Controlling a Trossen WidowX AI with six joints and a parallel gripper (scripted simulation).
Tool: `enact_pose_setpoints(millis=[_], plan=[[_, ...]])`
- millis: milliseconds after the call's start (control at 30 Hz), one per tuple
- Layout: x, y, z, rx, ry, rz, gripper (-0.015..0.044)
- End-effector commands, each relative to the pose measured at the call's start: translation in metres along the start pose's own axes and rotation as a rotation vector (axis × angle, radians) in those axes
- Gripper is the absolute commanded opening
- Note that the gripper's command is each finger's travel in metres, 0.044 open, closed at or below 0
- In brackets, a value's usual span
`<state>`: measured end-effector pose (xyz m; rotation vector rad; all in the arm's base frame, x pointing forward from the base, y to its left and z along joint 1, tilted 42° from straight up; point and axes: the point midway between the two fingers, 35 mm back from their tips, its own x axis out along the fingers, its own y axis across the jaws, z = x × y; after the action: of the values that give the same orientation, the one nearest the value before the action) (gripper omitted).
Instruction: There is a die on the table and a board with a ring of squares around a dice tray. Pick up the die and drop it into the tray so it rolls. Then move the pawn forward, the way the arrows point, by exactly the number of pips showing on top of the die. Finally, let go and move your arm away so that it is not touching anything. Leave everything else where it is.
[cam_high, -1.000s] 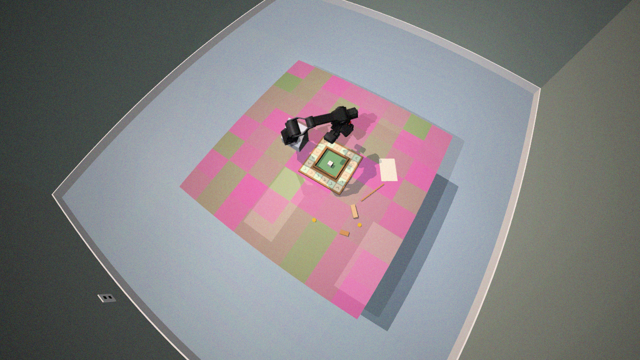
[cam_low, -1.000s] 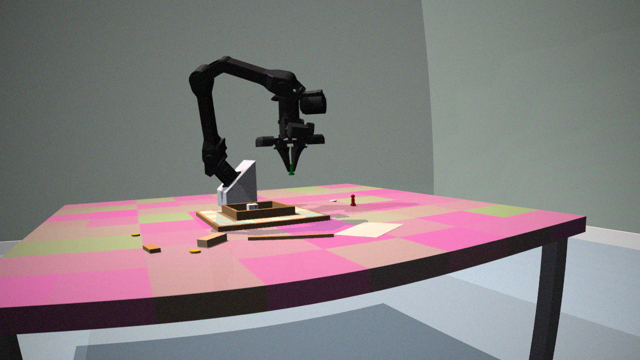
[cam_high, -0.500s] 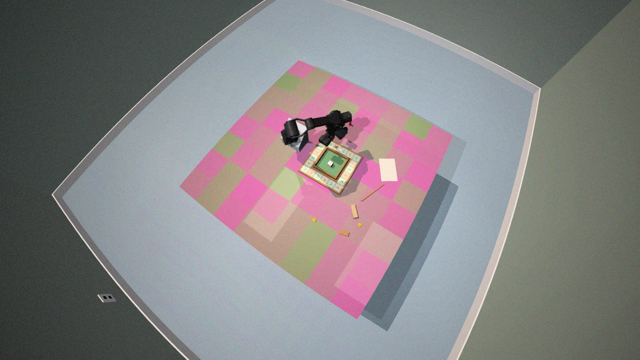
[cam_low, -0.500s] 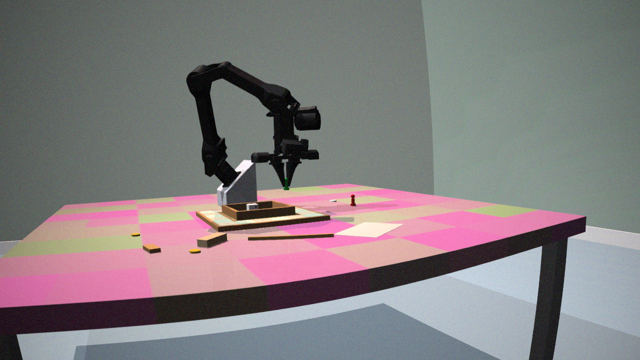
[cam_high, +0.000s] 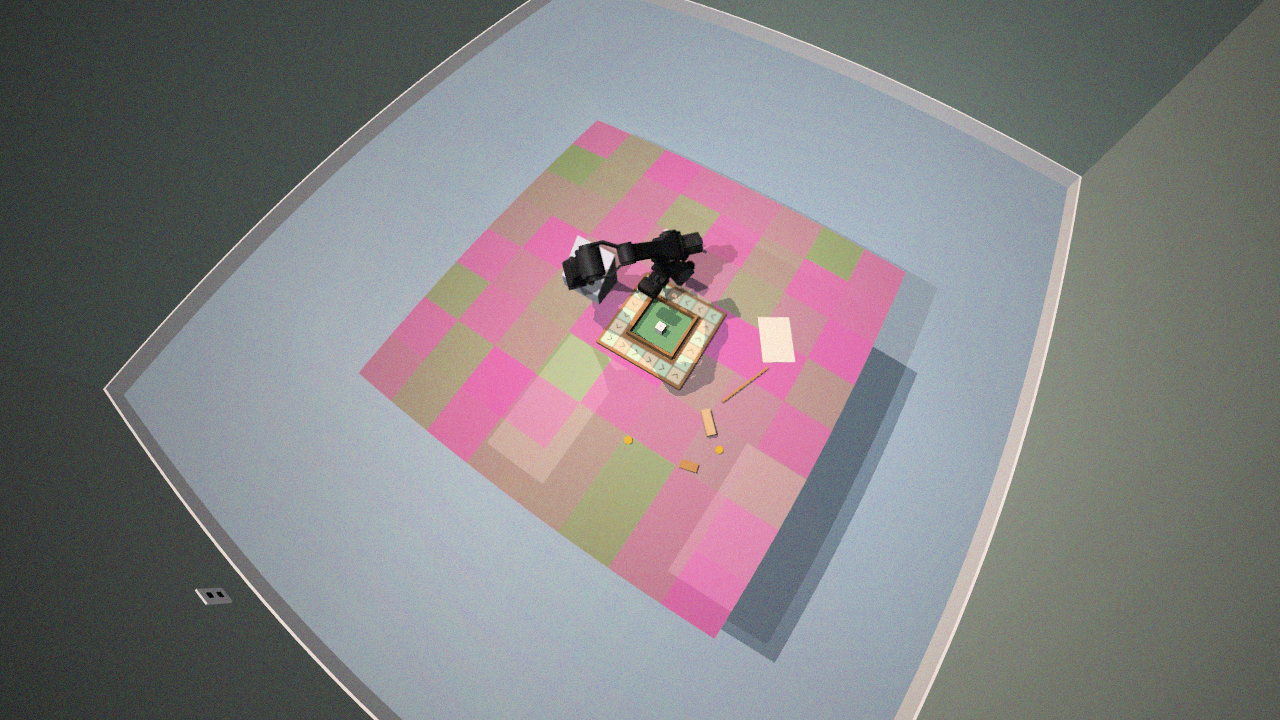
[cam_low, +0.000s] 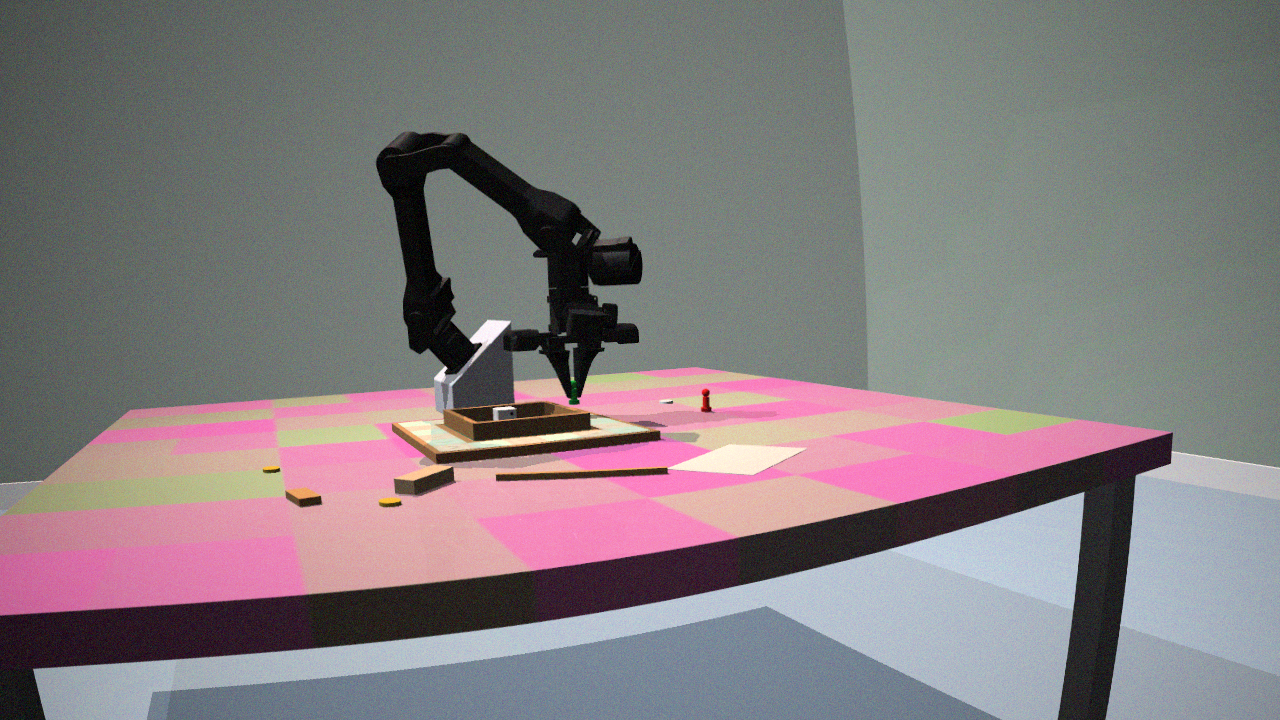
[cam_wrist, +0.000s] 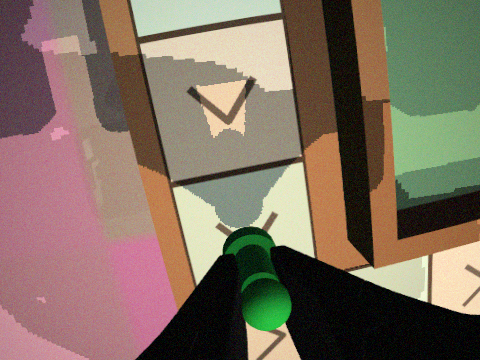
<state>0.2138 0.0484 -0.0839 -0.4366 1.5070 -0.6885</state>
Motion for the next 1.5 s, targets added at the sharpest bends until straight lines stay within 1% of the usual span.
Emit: enact_pose_setpoints(millis=[0, 267, 300, 600, 733, 833, 933, 1133, 1267, 1300, 1467], plan=[[0.005, -0.002, -0.001, -0.008, 0.002, -0.007, 0.0000], [0.017, -0.002, -0.001, -0.007, 0.002, -0.008, 0.0000], [0.012, 0.000, 0.001, 0.002, -0.003, 0.002, 0.0026], [0.009, 0.000, 0.001, 0.002, -0.002, 0.002, 0.0263], [-0.036, 0.001, 0.001, -0.007, 0.002, -0.005, 0.0368], [-0.038, 0.001, 0.001, -0.008, 0.002, -0.006, 0.0440], [-0.052, -0.013, -0.001, -0.011, 0.003, -0.006, 0.0440], [-0.100, -0.077, -0.017, -0.026, 0.005, -0.010, 0.0440], [-0.118, -0.114, -0.031, -0.034, 0.007, -0.012, 0.0440], [-0.113, -0.094, -0.019, -0.023, -0.007, -0.002, 0.0440], [-0.113, -0.094, -0.019, -0.023, -0.007, -0.002, 0.0440]])
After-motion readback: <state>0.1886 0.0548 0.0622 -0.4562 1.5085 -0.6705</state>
